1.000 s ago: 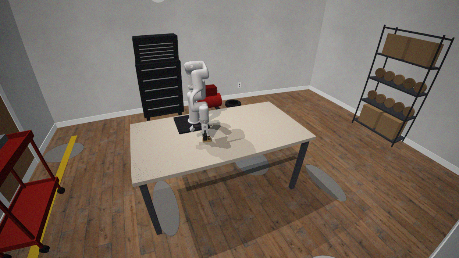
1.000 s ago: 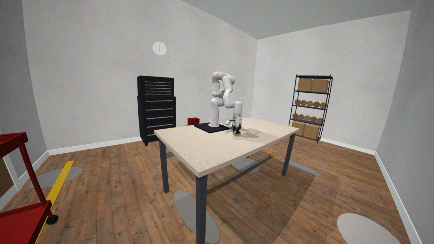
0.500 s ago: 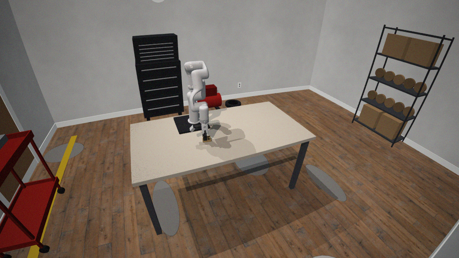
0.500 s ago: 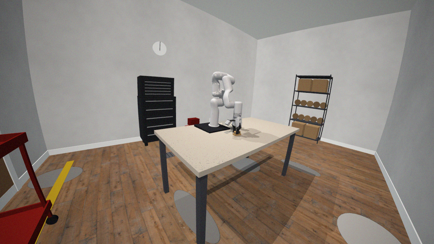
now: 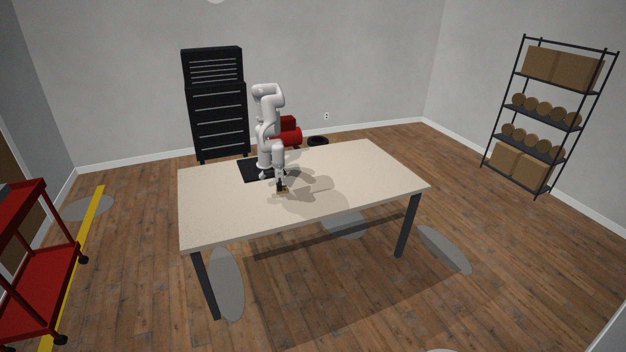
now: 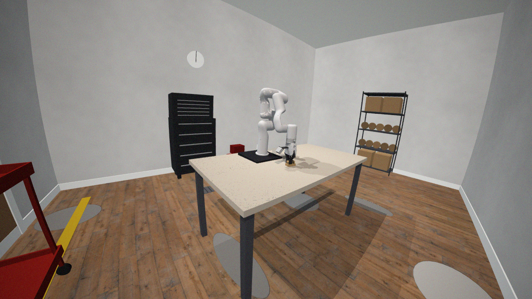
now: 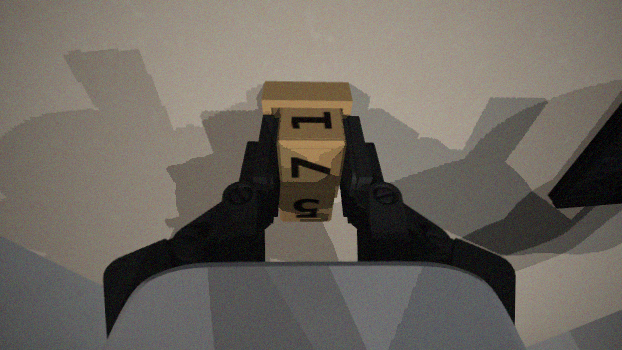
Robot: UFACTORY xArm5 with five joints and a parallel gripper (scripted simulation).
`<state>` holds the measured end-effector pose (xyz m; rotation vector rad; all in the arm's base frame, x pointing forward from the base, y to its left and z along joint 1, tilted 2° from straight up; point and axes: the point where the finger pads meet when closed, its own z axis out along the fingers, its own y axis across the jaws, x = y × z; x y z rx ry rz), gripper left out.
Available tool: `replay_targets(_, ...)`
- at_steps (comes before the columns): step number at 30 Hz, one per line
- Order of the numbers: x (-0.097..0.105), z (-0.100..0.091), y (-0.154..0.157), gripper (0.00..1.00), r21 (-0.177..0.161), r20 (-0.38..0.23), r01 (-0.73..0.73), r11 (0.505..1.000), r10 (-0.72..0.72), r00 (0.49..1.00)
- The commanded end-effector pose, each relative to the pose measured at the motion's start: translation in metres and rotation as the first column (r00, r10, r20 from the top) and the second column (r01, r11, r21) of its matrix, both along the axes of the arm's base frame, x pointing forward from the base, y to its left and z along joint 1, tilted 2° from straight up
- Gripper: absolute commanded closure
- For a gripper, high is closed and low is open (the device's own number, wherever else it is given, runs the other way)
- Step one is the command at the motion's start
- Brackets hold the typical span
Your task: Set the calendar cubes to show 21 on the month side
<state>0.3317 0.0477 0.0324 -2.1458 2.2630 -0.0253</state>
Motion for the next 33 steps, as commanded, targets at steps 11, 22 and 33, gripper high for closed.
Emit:
replay_targets(11, 0.001, 0.001, 0.0, 0.73, 0.0, 0.003, 0.0, 1.0, 0.0, 1.0)
replay_targets(22, 0.001, 0.001, 0.0, 0.73, 0.0, 0.003, 0.0, 1.0, 0.0, 1.0)
replay_targets(33, 0.001, 0.011, 0.0, 0.73, 0.0, 0.003, 0.0, 1.0, 0.0, 1.0)
